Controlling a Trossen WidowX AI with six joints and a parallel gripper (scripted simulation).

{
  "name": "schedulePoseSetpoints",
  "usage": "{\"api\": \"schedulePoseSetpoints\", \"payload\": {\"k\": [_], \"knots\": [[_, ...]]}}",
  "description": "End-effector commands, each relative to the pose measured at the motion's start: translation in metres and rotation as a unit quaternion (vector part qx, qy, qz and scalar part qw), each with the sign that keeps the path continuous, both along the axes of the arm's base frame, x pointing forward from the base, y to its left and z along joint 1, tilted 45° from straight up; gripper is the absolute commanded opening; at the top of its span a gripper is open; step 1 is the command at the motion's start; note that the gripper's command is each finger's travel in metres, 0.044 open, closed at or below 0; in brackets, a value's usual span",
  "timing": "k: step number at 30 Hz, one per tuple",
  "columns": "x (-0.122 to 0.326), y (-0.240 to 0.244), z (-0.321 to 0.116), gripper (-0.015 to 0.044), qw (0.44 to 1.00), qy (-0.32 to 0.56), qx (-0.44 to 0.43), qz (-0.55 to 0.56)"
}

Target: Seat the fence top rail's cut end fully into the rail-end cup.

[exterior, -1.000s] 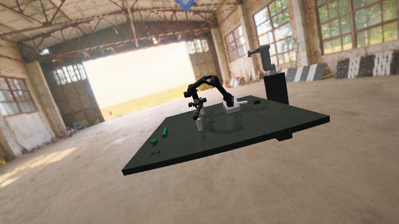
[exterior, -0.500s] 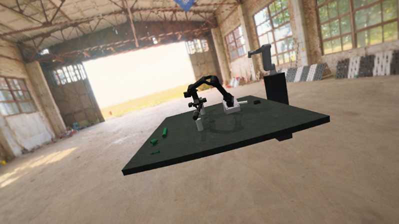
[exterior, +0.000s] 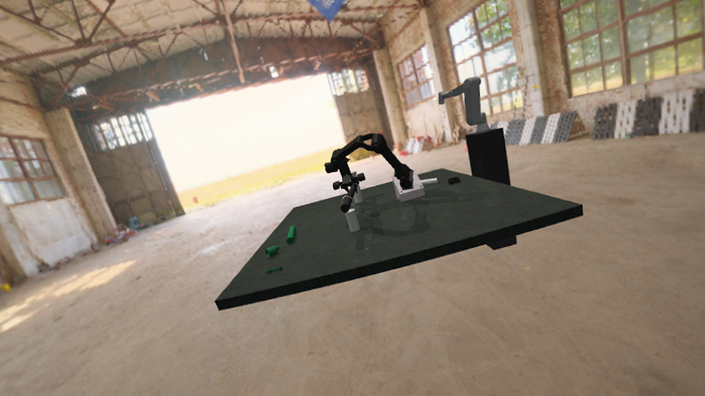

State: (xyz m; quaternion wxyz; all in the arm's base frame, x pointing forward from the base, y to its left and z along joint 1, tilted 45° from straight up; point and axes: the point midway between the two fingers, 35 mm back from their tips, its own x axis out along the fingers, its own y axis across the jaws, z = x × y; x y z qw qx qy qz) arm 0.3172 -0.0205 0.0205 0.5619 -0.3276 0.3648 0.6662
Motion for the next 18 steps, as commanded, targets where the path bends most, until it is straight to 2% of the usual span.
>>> {"api": "schedulePoseSetpoints", "payload": {"k": [1, 18], "knots": [[0.0007, -0.0101, -0.0005, 0.0, 1.0, -0.003, -0.009, -0.003], [0.0012, -0.0157, -0.002, 0.0, 1.0, -0.003, -0.009, -0.003]]}}
